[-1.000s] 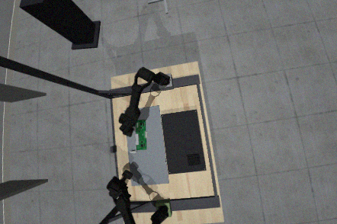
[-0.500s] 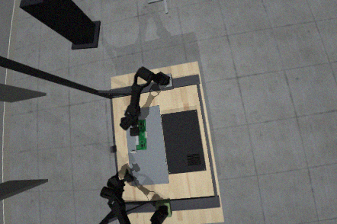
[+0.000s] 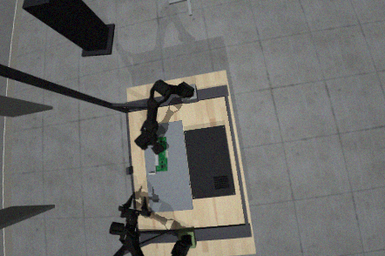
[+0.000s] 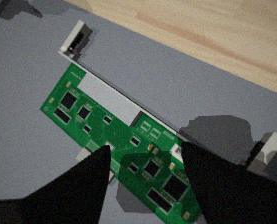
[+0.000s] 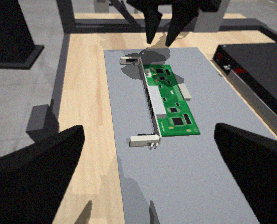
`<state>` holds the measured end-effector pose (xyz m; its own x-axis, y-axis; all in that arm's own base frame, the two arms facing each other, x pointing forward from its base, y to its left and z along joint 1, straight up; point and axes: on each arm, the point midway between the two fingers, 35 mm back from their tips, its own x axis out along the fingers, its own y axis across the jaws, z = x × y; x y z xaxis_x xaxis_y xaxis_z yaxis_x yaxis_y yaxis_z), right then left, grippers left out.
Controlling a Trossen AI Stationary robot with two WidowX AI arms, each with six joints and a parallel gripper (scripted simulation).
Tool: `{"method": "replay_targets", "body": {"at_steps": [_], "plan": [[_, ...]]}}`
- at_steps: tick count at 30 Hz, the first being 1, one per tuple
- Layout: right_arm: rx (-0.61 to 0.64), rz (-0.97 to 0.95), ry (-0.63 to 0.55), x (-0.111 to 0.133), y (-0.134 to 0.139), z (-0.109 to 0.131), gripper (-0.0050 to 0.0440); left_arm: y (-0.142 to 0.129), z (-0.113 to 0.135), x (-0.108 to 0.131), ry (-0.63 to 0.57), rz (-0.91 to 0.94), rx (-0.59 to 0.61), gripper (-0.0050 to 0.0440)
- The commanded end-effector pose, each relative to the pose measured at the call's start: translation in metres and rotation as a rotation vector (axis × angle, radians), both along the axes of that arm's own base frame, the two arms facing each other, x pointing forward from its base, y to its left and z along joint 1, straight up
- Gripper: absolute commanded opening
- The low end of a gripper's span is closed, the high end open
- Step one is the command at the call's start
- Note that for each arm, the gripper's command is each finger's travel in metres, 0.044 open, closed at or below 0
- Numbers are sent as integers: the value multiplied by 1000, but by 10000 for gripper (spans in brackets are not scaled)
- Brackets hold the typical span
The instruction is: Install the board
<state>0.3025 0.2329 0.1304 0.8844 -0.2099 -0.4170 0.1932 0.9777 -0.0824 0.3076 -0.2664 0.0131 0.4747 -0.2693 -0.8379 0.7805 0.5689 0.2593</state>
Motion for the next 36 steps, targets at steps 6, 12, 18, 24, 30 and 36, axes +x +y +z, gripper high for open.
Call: {"method": "replay_targets", "body": {"at_steps": [6,12,18,24,30,36], "plan": [[46,-124,-180,-5,-1,18,400,-16,1,13,40,272,-107,223],[48,-130,-191,-6,-1,19,400,-21,-10,19,115,478,-162,223],[54,-133,-194,-6,-2,21,400,-24,-20,26,188,646,-203,223],[54,-133,-194,-6,-2,21,400,-24,-26,35,220,795,-226,223],[57,-131,-193,-6,-2,23,400,-23,-28,43,206,882,-239,223],[57,-131,-193,-6,-2,23,400,-23,-33,46,203,887,-239,216]]}}
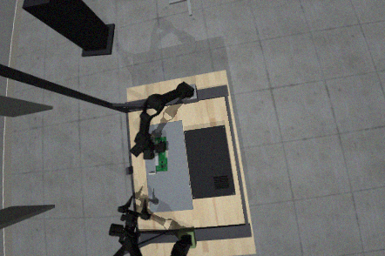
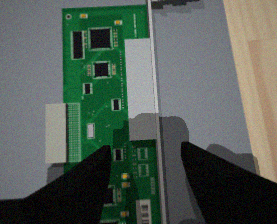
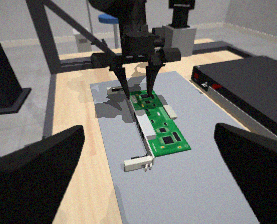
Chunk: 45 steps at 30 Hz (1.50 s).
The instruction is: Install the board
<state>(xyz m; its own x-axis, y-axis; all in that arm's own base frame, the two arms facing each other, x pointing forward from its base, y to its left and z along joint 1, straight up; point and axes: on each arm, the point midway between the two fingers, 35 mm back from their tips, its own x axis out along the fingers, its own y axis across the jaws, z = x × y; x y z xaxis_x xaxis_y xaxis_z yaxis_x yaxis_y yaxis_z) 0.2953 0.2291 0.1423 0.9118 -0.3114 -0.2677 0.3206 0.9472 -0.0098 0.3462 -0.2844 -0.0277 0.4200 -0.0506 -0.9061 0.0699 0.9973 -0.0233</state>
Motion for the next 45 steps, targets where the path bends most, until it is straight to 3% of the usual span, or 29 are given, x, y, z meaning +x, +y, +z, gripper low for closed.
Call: {"method": "replay_targets", "body": {"at_steps": [1,8,22,29,30,32,34,40,45], "plan": [[27,-6,-20,2,2,11,400,-5,4,9,-18,15,-16,212],[27,-6,-20,2,2,11,400,-8,-23,22,-19,10,-17,188],[27,-6,-20,2,2,11,400,-6,-33,23,-14,11,-10,119],[27,-6,-20,2,2,11,400,-7,-26,23,-23,12,-19,72],[27,-6,-20,2,2,11,400,-5,-21,22,-27,12,-22,48],[27,-6,-20,2,2,11,400,-8,-12,25,-34,12,-29,81],[27,-6,-20,2,2,11,400,-8,-12,25,-34,12,-29,81],[27,-6,-20,2,2,11,400,-9,30,26,-42,12,-37,81],[35,-6,-10,4,-4,16,400,2,22,36,-30,10,-27,81]]}}
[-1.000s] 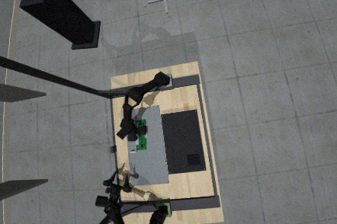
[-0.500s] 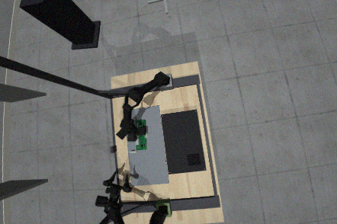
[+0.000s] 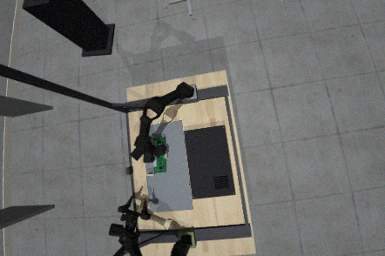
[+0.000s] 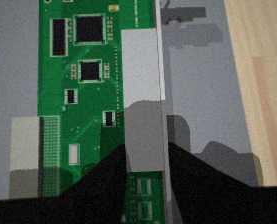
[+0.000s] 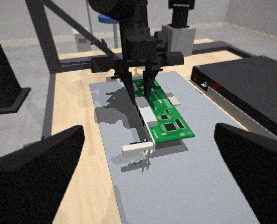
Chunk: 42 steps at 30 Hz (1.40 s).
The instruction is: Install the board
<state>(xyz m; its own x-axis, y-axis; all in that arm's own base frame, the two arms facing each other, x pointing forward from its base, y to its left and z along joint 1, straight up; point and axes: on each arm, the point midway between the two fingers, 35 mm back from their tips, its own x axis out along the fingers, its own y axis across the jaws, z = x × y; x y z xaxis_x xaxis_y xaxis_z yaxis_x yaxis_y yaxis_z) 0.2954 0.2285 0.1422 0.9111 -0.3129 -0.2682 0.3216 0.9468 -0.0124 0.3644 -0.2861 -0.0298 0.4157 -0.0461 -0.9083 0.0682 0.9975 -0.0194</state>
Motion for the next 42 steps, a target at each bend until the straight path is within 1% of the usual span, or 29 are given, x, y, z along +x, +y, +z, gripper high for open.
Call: {"method": "replay_targets", "body": {"at_steps": [1,2,3,4,6,9,11,16,20,21,23,25,27,32,38,40,42], "plan": [[38,-5,-2,5,-7,17,400,8,24,23,-36,8,-31,81],[29,-5,19,6,-14,16,400,14,24,30,-36,8,-30,81],[32,-5,39,8,-22,18,400,23,16,37,-24,8,-19,81],[35,-4,65,11,-33,22,400,32,16,47,-25,8,-19,81],[35,-4,65,11,-33,22,400,32,16,47,-25,8,-19,81],[50,9,142,16,-67,31,400,58,15,73,-27,10,-17,81],[61,23,181,16,-87,37,400,66,15,82,-30,37,-9,81],[88,73,254,7,-132,48,400,77,14,93,-37,81,4,81],[106,126,285,-7,-162,54,400,80,14,96,-38,82,8,81],[109,140,289,-11,-169,56,400,81,19,94,-42,81,1,81],[109,140,289,-11,-169,56,400,81,19,94,-42,81,1,81],[114,171,293,-20,-181,58,400,84,27,96,-57,81,-7,81],[116,203,291,-31,-192,60,400,89,23,93,-48,81,-4,81],[105,285,265,-58,-210,62,400,98,23,93,-47,80,-5,81],[73,359,228,-82,-219,60,400,98,27,96,-58,79,-8,81],[73,359,228,-82,-219,60,400,98,27,96,-58,79,-8,81],[58,382,209,-89,-220,60,400,97,27,96,-59,80,-9,81]]}}
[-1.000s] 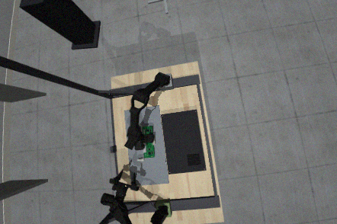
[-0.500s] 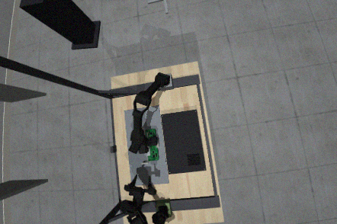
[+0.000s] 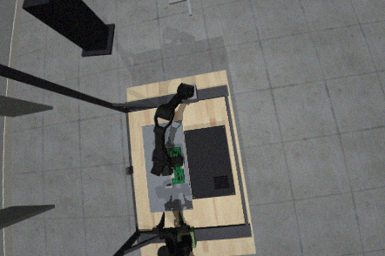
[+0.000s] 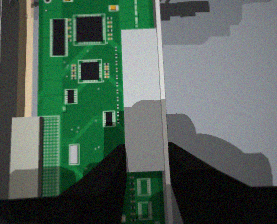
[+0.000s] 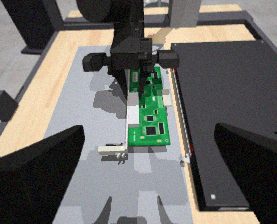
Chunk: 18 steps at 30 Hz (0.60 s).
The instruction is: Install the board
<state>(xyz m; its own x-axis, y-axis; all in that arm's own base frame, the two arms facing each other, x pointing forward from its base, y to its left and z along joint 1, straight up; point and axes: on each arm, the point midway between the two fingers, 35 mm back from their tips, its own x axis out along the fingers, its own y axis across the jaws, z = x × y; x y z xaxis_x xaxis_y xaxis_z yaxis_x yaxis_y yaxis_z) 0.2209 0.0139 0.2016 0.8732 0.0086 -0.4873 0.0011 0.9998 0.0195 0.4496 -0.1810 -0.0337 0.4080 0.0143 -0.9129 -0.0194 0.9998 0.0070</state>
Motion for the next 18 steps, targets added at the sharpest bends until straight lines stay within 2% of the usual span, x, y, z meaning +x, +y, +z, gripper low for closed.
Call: {"method": "replay_targets", "body": {"at_steps": [1,12,18], "plan": [[-6,64,-31,-17,-6,0,400,-8,31,11,-70,-8,-32,81],[-20,88,-64,-25,-6,3,400,-11,36,14,-77,-10,-36,81],[-20,88,-64,-25,-6,3,400,7,24,9,-59,-8,-28,81]]}}
